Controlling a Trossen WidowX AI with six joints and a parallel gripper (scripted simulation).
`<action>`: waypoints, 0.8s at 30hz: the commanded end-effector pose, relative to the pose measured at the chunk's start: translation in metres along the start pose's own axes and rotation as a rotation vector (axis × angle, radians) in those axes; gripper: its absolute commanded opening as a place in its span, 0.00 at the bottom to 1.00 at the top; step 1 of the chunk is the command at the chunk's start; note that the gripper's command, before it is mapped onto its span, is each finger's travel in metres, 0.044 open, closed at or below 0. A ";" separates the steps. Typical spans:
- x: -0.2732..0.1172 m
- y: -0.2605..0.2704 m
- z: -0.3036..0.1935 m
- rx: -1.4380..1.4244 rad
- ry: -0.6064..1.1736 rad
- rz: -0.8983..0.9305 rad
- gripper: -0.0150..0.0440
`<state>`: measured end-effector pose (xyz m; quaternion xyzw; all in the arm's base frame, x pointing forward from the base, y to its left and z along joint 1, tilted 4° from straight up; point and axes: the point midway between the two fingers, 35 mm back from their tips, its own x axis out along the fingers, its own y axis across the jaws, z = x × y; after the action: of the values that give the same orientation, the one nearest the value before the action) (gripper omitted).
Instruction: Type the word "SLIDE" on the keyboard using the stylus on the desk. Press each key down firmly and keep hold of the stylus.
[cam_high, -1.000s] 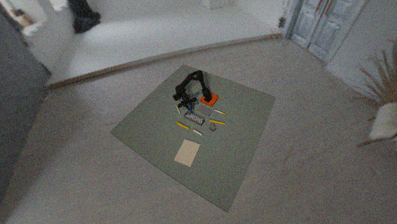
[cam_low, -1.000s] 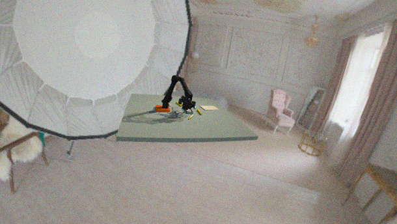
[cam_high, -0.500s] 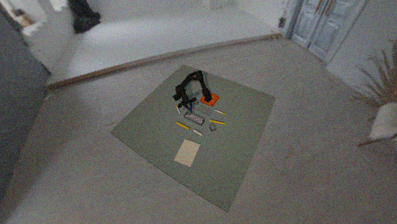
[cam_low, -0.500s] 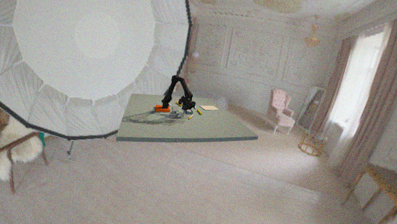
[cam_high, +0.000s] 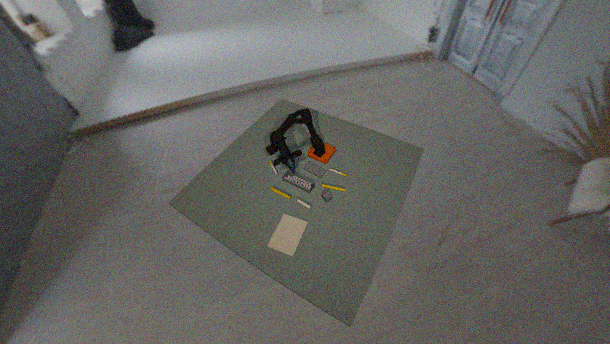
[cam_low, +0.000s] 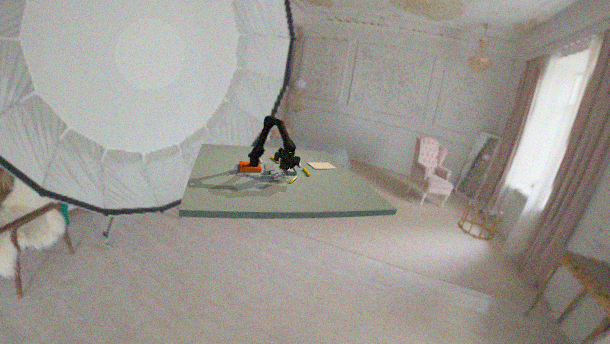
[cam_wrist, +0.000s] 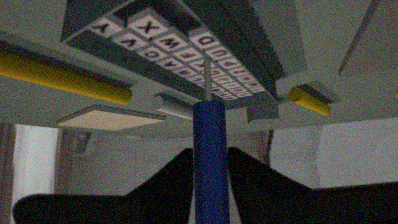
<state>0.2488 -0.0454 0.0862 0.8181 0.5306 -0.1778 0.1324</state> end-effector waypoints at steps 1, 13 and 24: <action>0.001 0.000 0.002 -0.004 -0.004 -0.002 0.39; 0.004 0.000 0.008 -0.004 -0.004 -0.002 0.39; 0.006 0.000 0.012 -0.004 -0.004 -0.002 0.39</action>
<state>0.2491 -0.0447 0.0747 0.8174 0.5314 -0.1770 0.1348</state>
